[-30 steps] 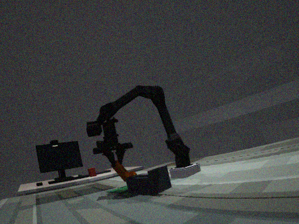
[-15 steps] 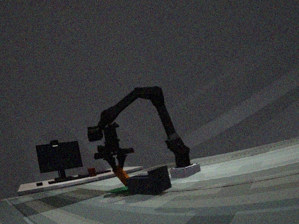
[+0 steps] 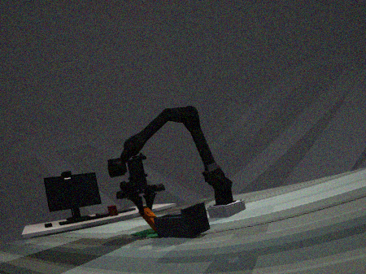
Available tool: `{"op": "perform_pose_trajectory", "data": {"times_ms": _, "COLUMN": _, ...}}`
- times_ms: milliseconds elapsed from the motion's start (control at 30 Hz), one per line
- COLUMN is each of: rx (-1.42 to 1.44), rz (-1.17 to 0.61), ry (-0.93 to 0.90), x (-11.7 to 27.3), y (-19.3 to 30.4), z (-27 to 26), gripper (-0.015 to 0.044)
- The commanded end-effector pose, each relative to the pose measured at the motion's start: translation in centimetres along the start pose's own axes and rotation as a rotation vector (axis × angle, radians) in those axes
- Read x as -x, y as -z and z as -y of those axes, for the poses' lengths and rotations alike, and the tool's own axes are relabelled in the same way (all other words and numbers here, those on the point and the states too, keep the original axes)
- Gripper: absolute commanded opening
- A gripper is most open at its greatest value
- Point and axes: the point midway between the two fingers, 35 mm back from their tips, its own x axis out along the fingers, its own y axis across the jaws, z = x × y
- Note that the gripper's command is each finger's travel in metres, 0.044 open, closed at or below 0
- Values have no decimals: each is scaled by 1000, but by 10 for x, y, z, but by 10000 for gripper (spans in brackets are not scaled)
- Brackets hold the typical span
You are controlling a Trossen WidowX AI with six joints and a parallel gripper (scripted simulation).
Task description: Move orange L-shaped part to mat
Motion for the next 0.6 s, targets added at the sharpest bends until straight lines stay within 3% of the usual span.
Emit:
{"op": "perform_pose_trajectory", "data": {"times_ms": 0, "rx": 4, "rz": 3, "ry": 3, "x": -1, "y": -1, "z": 0, "gripper": 0}}
{"op": "perform_pose_trajectory", "data": {"times_ms": 400, "rx": 0, "rz": -1, "ry": 1, "x": -1, "y": 0, "z": 0, "gripper": 0}}
{"op": "perform_pose_trajectory", "data": {"times_ms": 567, "rx": 0, "rz": -1, "ry": 1, "x": -1, "y": 0, "z": 0, "gripper": 131}}
